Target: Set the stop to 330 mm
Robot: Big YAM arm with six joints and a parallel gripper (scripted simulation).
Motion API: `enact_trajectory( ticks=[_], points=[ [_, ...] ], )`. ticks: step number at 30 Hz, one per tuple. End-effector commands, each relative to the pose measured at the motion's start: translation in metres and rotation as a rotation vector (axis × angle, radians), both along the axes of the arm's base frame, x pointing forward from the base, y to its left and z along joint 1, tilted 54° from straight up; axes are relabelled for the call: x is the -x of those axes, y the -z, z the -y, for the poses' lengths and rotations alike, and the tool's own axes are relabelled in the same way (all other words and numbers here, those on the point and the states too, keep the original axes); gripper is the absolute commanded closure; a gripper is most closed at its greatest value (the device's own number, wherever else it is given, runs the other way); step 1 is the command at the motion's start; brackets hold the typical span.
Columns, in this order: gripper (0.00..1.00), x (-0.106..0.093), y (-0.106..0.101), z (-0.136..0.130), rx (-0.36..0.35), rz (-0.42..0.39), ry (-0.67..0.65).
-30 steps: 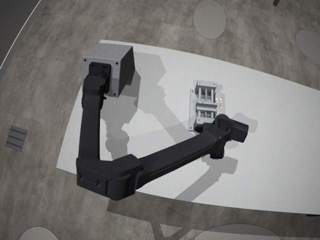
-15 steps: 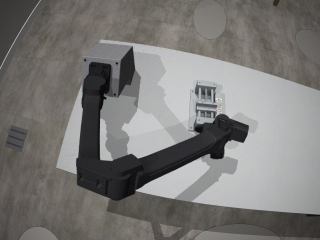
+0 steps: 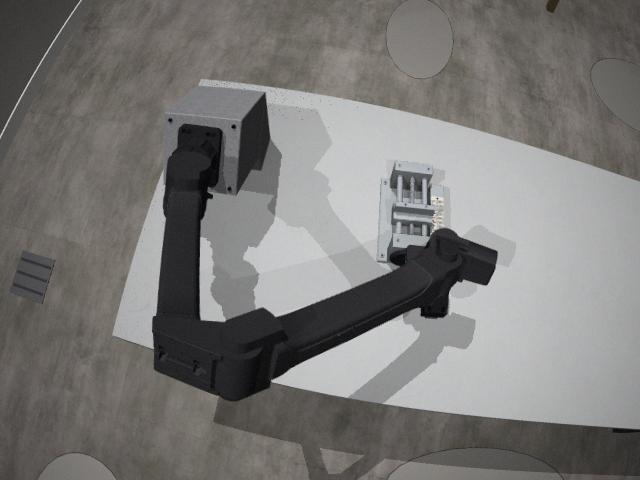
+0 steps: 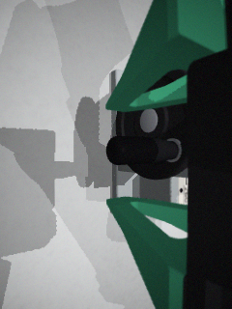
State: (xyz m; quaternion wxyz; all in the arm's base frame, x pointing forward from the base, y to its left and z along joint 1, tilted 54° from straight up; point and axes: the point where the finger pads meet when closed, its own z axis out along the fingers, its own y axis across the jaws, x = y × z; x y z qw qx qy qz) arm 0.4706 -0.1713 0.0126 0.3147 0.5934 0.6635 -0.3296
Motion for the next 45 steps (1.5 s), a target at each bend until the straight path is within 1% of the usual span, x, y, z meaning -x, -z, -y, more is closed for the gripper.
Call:
enact_trajectory(
  ticks=[1, 30, 33, 34, 35, 36, 37, 43, 45],
  points=[
    [0.47, 0.003, 0.008, 0.003, 0.0, -0.018, -0.002],
    [0.47, 0.003, 0.008, 0.003, 0.0, -0.018, -0.002],
    [0.47, 0.003, 0.008, 0.002, 0.0, -0.02, -0.003],
    [0.47, 0.002, 0.007, -0.006, -0.001, -0.025, -0.01],
    [0.47, -0.004, 0.002, -0.017, 0.0, -0.01, -0.025],
    [0.47, -0.013, -0.017, -0.021, 0.003, 0.031, -0.025],
    [0.47, -0.016, -0.024, -0.026, 0.004, 0.04, -0.025],
    [0.47, -0.014, -0.061, -0.077, -0.001, 0.045, -0.025],
    [0.47, -0.013, -0.07, -0.089, -0.004, 0.046, -0.025]
  ],
)
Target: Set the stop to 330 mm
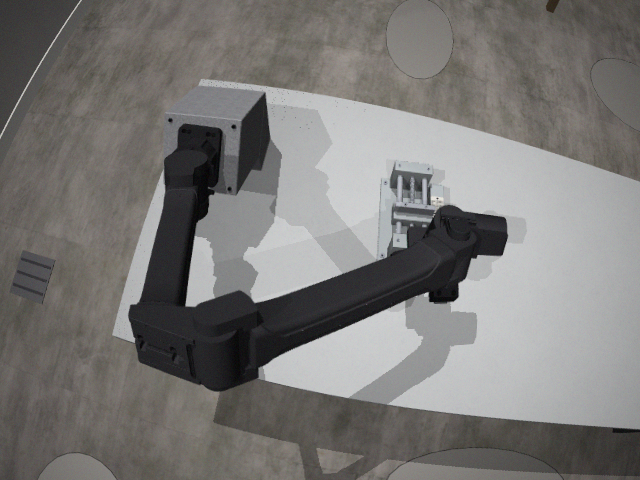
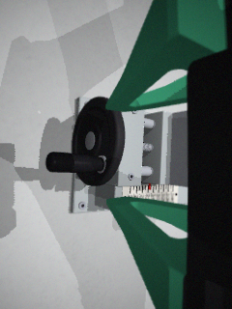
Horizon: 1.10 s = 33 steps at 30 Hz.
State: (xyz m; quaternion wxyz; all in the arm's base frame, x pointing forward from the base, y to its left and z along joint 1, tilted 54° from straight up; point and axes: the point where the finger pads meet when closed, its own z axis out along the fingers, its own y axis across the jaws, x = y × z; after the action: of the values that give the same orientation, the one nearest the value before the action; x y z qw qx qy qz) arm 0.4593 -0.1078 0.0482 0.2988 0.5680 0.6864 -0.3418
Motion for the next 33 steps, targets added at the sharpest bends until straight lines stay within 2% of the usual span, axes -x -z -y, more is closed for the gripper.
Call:
enact_trajectory(
  ticks=[1, 2, 3, 5, 6, 10, 12, 15, 19, 22, 23, 25, 30, 33],
  points=[
    [0.47, -0.024, -0.037, -0.03, -0.005, 0.113, 0.018],
    [0.47, -0.022, -0.025, -0.032, -0.002, 0.082, 0.017],
    [0.47, -0.019, -0.026, -0.013, 0.0, 0.082, 0.058],
    [0.47, -0.019, -0.026, -0.013, 0.0, 0.082, 0.058],
    [0.47, -0.004, -0.016, -0.012, 0.004, 0.046, 0.058],
    [0.47, -0.004, -0.016, -0.012, 0.004, 0.046, 0.058],
    [0.47, -0.007, -0.016, -0.028, 0.003, 0.05, 0.024],
    [0.47, -0.006, -0.016, -0.018, 0.004, 0.05, 0.045],
    [0.47, -0.006, -0.015, -0.018, 0.004, 0.05, 0.045],
    [0.47, -0.01, -0.016, -0.025, 0.002, 0.056, 0.033],
    [0.47, -0.021, -0.019, -0.036, -0.002, 0.075, 0.017],
    [0.47, -0.028, -0.009, -0.046, -0.005, 0.082, 0.017],
    [0.47, -0.044, 0.034, -0.079, -0.006, 0.082, 0.016],
    [0.47, -0.05, 0.048, -0.089, -0.006, 0.082, 0.016]
  ],
)
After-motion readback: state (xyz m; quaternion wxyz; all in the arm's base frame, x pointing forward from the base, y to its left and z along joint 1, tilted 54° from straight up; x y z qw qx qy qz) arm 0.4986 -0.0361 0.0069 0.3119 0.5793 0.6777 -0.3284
